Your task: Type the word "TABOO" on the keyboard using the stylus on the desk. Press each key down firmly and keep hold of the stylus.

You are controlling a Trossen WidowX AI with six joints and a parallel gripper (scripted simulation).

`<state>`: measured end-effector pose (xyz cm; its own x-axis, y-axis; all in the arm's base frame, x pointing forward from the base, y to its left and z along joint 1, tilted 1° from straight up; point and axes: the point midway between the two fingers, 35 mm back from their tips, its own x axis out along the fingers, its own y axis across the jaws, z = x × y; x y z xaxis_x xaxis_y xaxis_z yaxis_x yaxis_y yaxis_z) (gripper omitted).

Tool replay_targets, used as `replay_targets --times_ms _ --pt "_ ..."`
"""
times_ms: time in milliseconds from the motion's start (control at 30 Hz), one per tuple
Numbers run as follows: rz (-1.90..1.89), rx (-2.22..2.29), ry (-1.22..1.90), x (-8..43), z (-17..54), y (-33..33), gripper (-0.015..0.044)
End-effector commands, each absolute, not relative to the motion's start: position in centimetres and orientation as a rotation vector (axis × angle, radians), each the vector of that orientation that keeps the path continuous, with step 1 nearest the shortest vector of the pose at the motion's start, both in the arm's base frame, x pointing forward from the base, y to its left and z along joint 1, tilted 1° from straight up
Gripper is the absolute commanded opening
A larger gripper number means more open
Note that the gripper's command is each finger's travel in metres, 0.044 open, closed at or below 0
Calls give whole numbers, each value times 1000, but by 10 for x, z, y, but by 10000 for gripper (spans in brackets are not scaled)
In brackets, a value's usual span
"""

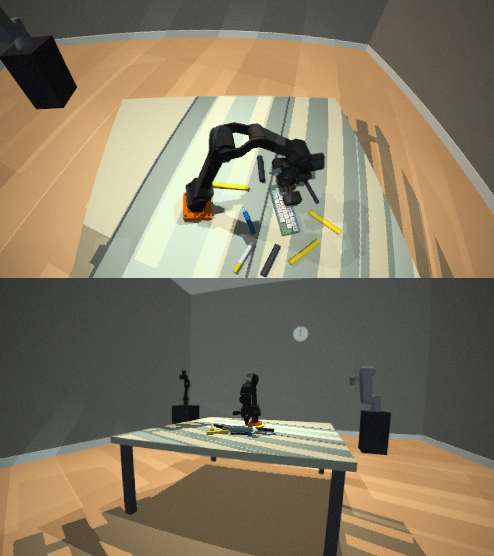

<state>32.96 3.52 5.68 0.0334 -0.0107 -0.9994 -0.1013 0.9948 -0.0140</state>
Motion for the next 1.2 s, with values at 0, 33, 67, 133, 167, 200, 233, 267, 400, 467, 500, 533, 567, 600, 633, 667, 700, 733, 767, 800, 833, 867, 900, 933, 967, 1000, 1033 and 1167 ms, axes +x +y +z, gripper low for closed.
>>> replay_targets --times_ms 0,33,67,133,167,200,233,267,400,467,500,533,567,600,633,667,700,733,767,800,833,867,900,933,967,1000,1033,1167 --pt "61 -89 1536 335 58 4 0" --pt "61 -90 1536 336 58 -10 0" --pt "60 -91 1536 337 58 -21 0" --pt "59 -91 1536 337 59 -30 0" --pt "59 -91 1536 337 59 -30 0" --pt "59 -91 1536 337 59 -30 0" --pt "59 -91 1536 337 59 -30 0" --pt "59 -91 1536 337 59 -30 0" --pt "59 -91 1536 337 59 -30 0" --pt "59 -92 1536 337 59 -32 0" --pt "59 -92 1536 339 59 -41 0" --pt "58 -93 1535 341 59 -54 0" --pt "57 -94 1535 342 60 -72 0" --pt "56 -95 1535 343 60 -86 0" --pt "55 -95 1535 343 61 -94 0" --pt "55 -95 1535 343 61 -97 0" --pt "55 -95 1535 343 61 -97 0" --pt "55 -95 1535 343 61 -97 0" --pt "55 -95 1535 343 61 -97 0" --pt "55 -95 1535 343 61 -97 0" --pt "55 -95 1535 343 61 -97 0" --pt "55 -95 1535 343 61 -97 0" --pt "55 -95 1535 343 61 -97 0" --pt "55 -95 1535 343 61 -97 0" --pt "55 -95 1535 343 61 -97 0" --pt "55 -95 1535 343 61 -97 0" --pt "55 -95 1536 342 61 -96 0" --pt "57 -94 1537 315 59 -76 0"
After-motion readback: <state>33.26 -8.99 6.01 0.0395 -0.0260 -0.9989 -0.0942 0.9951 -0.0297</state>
